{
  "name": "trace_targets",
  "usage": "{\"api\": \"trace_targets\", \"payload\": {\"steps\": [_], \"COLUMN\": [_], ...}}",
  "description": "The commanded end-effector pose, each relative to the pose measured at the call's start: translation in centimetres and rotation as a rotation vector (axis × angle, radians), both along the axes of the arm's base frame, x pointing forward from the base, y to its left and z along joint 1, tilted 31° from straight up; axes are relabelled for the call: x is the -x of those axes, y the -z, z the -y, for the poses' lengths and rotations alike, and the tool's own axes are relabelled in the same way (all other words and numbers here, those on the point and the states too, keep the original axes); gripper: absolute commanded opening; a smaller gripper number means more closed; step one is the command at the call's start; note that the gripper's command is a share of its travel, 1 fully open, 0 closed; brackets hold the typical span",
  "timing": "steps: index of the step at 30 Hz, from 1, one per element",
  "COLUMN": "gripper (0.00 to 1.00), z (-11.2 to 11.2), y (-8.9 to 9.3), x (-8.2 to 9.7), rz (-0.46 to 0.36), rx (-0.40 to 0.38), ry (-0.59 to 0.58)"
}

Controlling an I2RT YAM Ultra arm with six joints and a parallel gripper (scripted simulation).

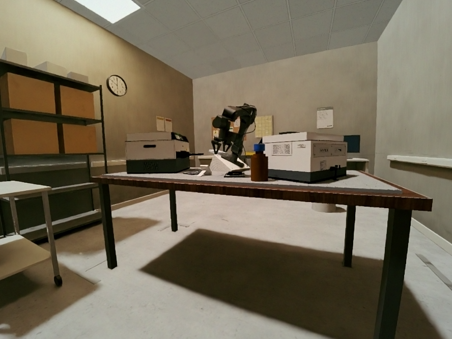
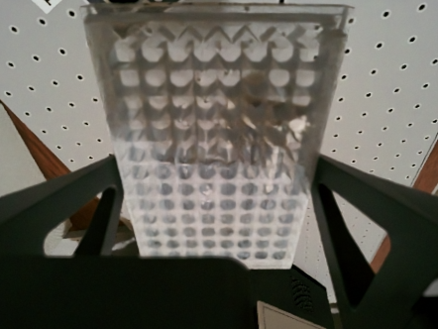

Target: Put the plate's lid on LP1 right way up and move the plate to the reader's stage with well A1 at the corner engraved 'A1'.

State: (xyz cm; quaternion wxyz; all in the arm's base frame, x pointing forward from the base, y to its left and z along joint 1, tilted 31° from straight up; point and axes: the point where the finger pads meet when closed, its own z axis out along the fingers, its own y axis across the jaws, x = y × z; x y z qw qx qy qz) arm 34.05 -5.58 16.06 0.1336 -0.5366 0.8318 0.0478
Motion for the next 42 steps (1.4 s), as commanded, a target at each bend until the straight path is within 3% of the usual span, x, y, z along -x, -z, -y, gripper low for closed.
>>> {"api": "trace_targets", "payload": {"steps": [1,6,8,9,15,19,21,25,26,29,34,37,42], "gripper": [0.86,0.86,0.86,0.86,0.86,0.86,0.86,0.86,0.86,0.86,0.86,0.86,0.86], "z": [1.7,3.0,3.0,3.1,4.6,5.7,6.1,6.6,6.6,7.4,8.6,9.3,10.0], "y": [-1.6,-0.3,-0.3,-1.2,0.5,0.1,1.2,1.5,0.4,1.9,1.5,2.6,2.8], "x": [-0.9,-0.9,-0.9,-0.6,-0.6,-0.6,-0.4,-0.3,0.2,0.5,1.0,1.2,1.6], "rz": [0.061,0.036,0.036,0.054,0.001,0.039,0.0,-0.011,0.003,-0.051,-0.031,-0.053,-0.071], "rx": [0.003,-0.006,-0.006,-0.002,-0.03,-0.012,-0.031,-0.04,-0.034,-0.055,-0.042,-0.054,-0.06], "ry": [0.06,0.07,0.07,0.089,0.157,0.143,0.167,0.201,0.21,0.241,0.238,0.239,0.269]}}
